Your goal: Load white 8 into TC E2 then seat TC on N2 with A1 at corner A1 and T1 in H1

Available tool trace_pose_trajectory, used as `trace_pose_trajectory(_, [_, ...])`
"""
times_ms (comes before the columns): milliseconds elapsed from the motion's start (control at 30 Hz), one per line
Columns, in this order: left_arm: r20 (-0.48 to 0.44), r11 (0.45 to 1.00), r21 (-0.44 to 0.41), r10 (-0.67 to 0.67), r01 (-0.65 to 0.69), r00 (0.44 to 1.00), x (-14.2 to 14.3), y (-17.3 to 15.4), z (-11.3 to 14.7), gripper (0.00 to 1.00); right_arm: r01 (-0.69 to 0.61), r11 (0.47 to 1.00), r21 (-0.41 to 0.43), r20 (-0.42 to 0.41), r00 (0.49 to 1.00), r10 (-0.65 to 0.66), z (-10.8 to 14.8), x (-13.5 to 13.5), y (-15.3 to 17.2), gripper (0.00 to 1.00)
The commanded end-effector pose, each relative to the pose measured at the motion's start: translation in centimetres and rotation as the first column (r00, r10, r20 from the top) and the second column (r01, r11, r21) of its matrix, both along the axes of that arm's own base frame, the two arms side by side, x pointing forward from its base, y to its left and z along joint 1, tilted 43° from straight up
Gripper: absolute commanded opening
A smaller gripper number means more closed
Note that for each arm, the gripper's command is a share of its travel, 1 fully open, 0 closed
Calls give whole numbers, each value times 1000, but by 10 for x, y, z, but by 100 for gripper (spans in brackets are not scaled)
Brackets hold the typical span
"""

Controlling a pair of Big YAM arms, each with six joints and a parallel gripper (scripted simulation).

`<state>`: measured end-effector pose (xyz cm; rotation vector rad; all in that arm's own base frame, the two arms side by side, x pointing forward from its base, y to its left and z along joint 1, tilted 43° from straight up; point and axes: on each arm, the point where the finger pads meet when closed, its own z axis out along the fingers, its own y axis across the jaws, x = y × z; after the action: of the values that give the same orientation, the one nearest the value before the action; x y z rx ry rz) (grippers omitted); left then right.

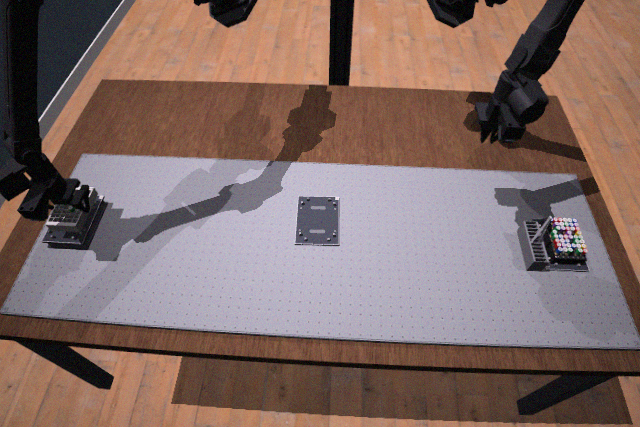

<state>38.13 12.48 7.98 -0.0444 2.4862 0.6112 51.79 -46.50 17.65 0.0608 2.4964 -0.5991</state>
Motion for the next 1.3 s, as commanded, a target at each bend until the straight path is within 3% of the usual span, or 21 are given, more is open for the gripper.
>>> trace_pose_trajectory(0, [15, 1000, -1, 9, -9, 1000, 3, 1, 4, 24, -4, 1000, -23, 7, 1000, 4, 14, 3, -17, 0])
trace_pose_trajectory(33, [15, 1000, -1, 9, -9, 1000, 3, 1, 4, 24, -4, 1000, -23, 7, 1000, 4, 14, 3, -17, 0])
trace_pose_trajectory(67, [15, 1000, -1, 9, -9, 1000, 3, 1, 4, 24, -12, 999, -50, 35, 999, 13, 41, 5, -12, 0])
trace_pose_trajectory(200, [15, 1000, -1, 9, -9, 1000, 3, 1, 4, 24, -4, 1000, -24, 8, 1000, 4, 18, 2, -25, 0])
trace_pose_trajectory(333, [15, 1000, -1, 9, -9, 1000, 3, 1, 4, 24, -3, 999, -34, 18, 1000, 4, 31, 0, -30, 0])
trace_pose_trajectory(600, [15, 1000, -1, 9, -9, 1000, 3, 1, 4, 24, -3, 1000, -25, 8, 1000, 4, 26, -1, -40, 0])
trace_pose_trajectory(633, [15, 1000, -1, 9, -9, 1000, 3, 1, 4, 24, -8, 999, -54, 36, 999, 10, 54, 0, -35, 0])
trace_pose_trajectory(733, [15, 1000, -1, 9, -9, 1000, 3, 1, 4, 24, -12, 999, -38, 20, 1000, 12, 40, 2, -38, 0])
trace_pose_trajectory(1000, [15, 1000, -1, 9, -9, 1000, 3, 1, 4, 24, -19, 997, -75, 55, 998, 24, 64, 7, -30, 0])
trace_pose_trajectory(1167, [15, 1000, -1, 9, -9, 1000, 3, 1, 4, 24, -22, 997, -69, 48, 999, 25, 58, 7, -26, 0])
trace_pose_trajectory(1267, [15, 1000, -1, 9, -9, 1000, 3, 1, 4, 24, -15, 999, -52, 31, 999, 17, 42, -2, -25, 0])
